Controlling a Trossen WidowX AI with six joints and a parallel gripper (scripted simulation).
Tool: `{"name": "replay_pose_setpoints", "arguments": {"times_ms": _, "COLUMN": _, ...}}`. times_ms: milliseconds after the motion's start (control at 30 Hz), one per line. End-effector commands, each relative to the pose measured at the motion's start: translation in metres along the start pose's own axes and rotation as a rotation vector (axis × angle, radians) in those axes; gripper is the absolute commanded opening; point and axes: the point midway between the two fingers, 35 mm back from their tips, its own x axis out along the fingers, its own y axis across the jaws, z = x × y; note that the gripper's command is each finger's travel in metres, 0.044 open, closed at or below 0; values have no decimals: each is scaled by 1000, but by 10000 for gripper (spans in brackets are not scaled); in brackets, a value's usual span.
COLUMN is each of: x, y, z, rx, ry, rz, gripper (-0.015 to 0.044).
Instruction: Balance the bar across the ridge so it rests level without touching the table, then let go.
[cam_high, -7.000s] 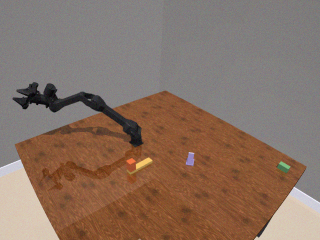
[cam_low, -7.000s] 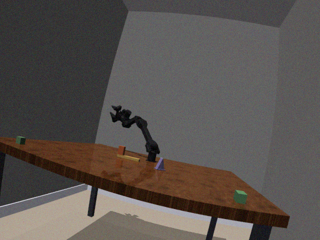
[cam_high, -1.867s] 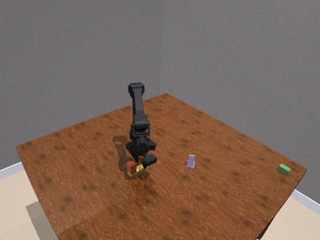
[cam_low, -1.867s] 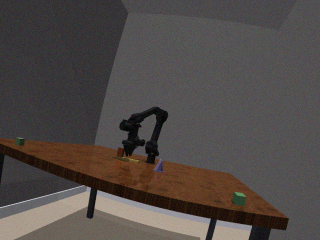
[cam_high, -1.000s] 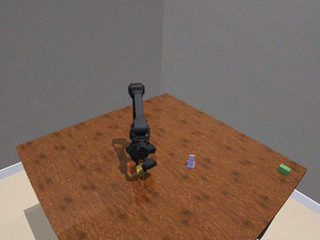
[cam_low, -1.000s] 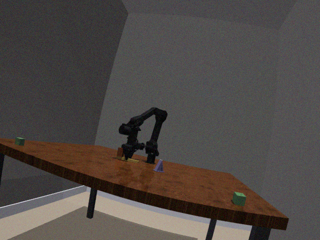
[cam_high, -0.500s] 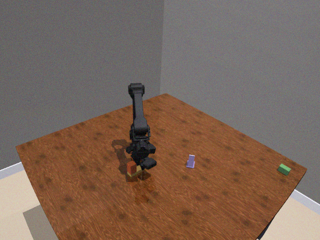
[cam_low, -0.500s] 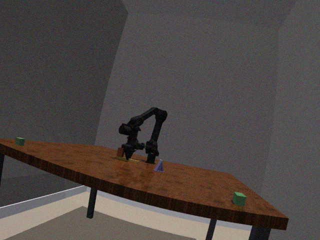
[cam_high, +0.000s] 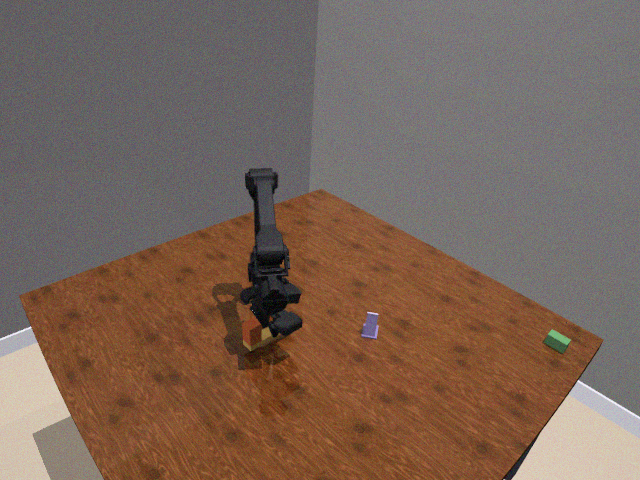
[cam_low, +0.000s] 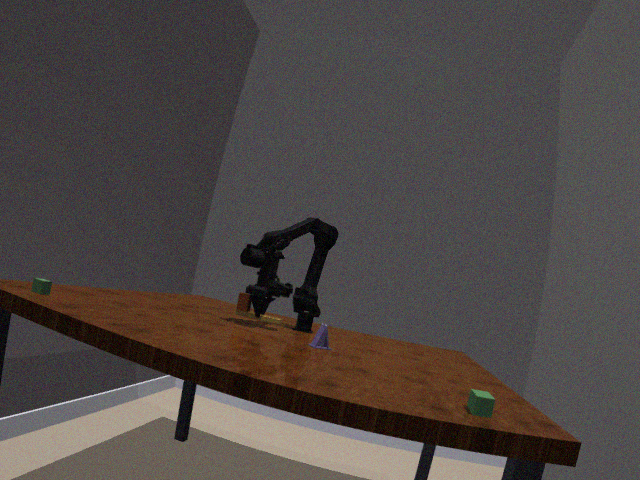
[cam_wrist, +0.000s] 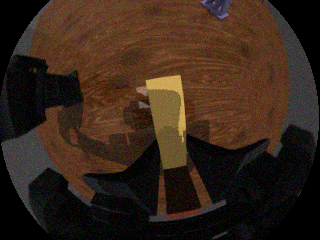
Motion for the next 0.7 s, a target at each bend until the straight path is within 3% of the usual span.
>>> {"name": "replay_pose_setpoints", "arguments": {"times_ms": 0, "x": -12, "y": -3, "z": -2, "rx": -2, "ry": 7, "rz": -8, "gripper": 0}}
{"name": "replay_pose_setpoints", "arguments": {"times_ms": 667, "x": -63, "y": -2, "z": -1, "rx": -4, "ry": 8, "rz": -8, "gripper": 0}}
